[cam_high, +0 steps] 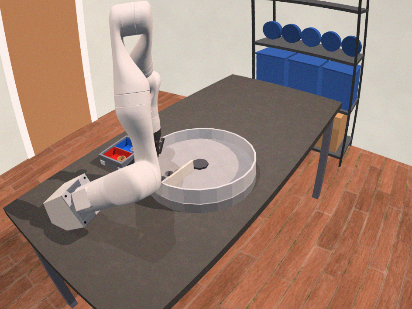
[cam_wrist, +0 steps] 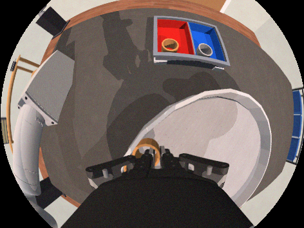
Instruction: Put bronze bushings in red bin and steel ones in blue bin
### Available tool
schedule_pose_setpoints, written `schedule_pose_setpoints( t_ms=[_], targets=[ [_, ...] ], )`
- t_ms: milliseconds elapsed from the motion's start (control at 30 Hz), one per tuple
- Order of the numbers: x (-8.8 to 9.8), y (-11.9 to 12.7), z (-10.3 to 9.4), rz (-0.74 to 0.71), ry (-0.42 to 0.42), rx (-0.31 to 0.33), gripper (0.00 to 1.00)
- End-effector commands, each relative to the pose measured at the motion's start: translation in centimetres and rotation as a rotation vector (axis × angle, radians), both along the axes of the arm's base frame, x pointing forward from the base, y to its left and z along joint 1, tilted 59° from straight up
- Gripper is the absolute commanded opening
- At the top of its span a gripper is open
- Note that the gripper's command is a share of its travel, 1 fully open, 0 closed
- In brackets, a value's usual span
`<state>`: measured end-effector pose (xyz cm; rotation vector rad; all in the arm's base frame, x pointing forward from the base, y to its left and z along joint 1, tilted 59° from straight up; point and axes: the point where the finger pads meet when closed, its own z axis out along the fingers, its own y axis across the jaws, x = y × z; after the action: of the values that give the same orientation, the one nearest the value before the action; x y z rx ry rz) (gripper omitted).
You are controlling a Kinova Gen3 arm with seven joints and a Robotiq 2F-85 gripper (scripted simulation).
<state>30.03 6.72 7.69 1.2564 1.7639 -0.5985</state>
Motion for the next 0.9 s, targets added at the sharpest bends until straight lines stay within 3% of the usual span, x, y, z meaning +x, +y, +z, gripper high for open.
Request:
schedule_pose_setpoints(
  t_ms=[0, 867],
  targets=[
    [-0.03, 0.14, 0.03, 0.002, 0.000, 0.002, 0.00],
    [-0.29, 0.68, 0.40, 0.002, 0.000, 0.001, 0.00]
  ],
)
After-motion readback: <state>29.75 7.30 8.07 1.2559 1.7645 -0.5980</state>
